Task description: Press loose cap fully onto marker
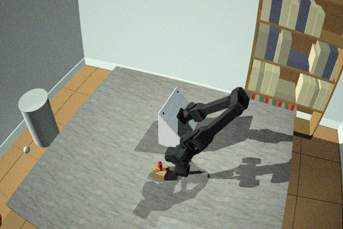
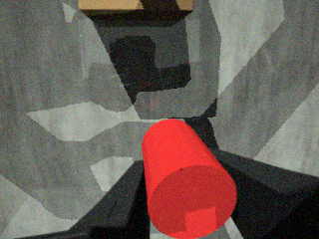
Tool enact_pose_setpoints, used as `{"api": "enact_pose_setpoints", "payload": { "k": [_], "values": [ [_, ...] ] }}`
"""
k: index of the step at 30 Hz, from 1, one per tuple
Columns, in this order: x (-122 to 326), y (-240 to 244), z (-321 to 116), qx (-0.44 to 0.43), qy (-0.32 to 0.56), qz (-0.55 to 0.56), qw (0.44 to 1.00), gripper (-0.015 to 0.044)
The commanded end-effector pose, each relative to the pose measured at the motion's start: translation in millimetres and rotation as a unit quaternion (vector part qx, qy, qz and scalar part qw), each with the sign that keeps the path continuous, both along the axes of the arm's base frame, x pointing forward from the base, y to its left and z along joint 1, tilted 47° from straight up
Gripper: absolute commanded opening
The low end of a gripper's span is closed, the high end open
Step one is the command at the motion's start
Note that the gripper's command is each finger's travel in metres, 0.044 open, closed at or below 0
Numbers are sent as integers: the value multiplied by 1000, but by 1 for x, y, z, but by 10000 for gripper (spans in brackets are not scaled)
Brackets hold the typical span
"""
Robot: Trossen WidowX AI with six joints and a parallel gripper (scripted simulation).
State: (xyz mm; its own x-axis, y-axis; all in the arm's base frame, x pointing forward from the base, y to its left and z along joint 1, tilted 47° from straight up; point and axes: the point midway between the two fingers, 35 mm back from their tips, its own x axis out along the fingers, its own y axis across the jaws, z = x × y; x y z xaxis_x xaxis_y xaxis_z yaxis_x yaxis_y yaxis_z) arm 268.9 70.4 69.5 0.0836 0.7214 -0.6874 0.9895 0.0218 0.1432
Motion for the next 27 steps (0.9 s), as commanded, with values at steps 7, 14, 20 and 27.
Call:
{"api": "enact_pose_setpoints", "payload": {
  "k": [7,14,20,27],
  "values": [
    [10,-36,-12,-8,1,-2,1000,0],
    [13,-59,-19,-10,2,-2,1000,0],
    [13,-80,-26,-9,2,-1,1000,0],
    [12,-104,-34,-5,1,0,1000,0]
  ]
}}
